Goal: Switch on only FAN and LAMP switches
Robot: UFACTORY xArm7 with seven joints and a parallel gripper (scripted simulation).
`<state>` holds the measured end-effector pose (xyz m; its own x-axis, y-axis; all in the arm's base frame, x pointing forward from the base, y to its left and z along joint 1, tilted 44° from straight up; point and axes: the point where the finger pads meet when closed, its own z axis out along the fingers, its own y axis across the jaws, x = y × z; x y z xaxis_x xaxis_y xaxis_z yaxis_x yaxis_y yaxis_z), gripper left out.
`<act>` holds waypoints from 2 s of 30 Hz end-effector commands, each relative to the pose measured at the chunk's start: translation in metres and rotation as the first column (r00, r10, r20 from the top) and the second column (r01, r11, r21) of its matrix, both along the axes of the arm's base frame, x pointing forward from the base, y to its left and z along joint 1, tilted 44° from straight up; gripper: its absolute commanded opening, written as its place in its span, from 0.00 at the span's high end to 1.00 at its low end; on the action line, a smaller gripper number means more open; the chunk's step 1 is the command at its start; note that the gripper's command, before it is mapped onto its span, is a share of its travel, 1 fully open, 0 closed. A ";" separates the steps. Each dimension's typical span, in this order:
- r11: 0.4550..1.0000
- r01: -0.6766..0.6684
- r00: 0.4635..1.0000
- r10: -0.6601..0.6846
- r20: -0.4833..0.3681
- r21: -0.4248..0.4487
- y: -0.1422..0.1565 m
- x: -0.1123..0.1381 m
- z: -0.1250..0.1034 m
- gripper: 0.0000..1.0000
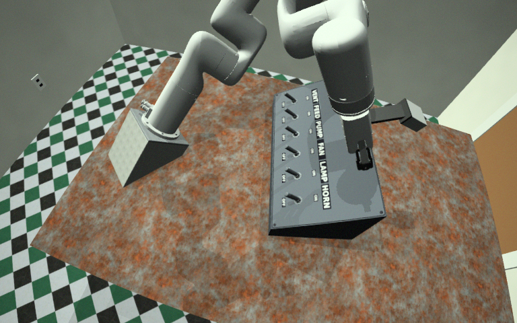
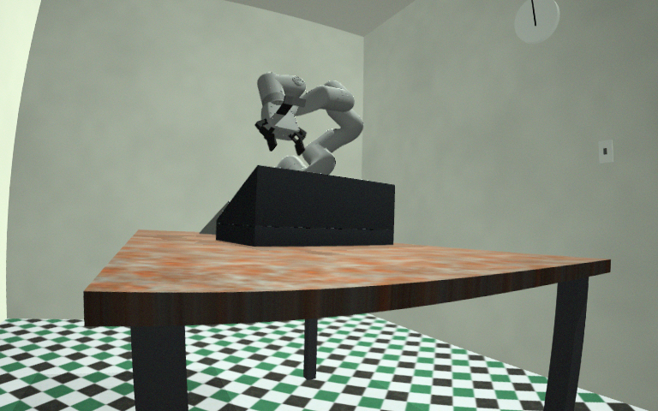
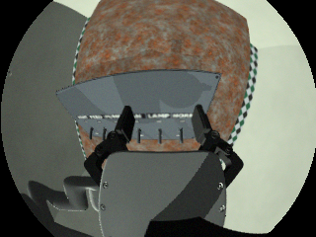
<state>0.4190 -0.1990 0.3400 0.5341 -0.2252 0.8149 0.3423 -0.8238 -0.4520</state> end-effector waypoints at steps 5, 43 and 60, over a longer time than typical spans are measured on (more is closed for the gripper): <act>1.000 0.003 1.000 -0.003 0.002 -0.002 -0.022 0.008 -0.010 0.00; 1.000 0.003 1.000 -0.003 0.002 -0.002 -0.049 0.019 -0.025 0.00; 1.000 0.003 1.000 -0.003 0.002 -0.002 -0.049 0.019 -0.025 0.00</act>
<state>0.4390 -0.2463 0.3141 0.5342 -0.2254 0.8148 0.3430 -0.8231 -0.4526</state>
